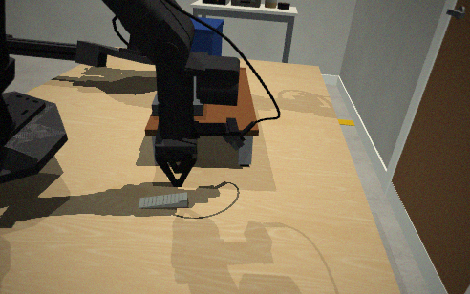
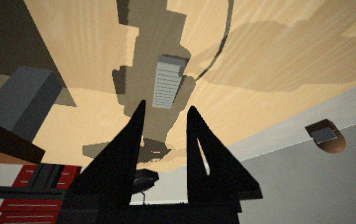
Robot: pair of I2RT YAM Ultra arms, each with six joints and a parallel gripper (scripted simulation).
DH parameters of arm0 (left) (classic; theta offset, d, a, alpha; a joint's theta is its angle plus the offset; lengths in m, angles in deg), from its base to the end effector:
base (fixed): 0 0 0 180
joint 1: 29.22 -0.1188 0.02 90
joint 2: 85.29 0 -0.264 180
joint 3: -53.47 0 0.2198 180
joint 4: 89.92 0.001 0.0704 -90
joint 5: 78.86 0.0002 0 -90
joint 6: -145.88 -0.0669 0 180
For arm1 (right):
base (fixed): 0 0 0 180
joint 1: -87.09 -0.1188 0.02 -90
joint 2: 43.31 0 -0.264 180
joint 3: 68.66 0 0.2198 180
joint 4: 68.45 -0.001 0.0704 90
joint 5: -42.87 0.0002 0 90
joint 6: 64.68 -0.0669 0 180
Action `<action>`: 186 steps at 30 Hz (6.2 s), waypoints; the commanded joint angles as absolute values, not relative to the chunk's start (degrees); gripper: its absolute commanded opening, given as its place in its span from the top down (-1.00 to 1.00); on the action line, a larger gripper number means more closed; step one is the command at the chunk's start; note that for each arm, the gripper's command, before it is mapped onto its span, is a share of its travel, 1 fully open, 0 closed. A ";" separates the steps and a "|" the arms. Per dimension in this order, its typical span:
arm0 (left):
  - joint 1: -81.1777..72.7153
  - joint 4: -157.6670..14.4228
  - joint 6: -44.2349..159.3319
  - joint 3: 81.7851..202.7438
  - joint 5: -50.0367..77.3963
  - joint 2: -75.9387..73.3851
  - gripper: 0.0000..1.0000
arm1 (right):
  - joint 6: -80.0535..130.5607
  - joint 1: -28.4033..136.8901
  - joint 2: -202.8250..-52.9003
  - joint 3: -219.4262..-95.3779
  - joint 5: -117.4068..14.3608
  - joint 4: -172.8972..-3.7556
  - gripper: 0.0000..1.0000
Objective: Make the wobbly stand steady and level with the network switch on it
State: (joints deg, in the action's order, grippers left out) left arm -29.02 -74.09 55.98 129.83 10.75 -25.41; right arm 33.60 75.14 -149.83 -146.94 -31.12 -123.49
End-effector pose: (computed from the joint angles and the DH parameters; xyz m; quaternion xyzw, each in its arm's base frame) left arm 0.2356 0.0006 0.4109 -0.0018 0.7031 0.0005 0.7111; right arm 0.3013 0.0459 0.1341 -0.1656 0.9746 -0.1371 0.0625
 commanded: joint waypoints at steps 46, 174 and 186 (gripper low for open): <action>-28.09 -74.45 55.60 131.64 11.52 -27.34 -1.00 | 36.49 77.31 -156.55 -144.61 -31.98 -111.97 1.00; -28.09 -74.45 55.60 131.64 11.52 -27.34 -1.00 | -62.52 73.88 -151.66 -129.75 -31.08 -105.31 1.00; -28.09 -74.45 55.60 131.64 11.52 -27.34 -1.00 | -62.86 72.69 -151.87 -130.59 -29.81 -107.42 0.16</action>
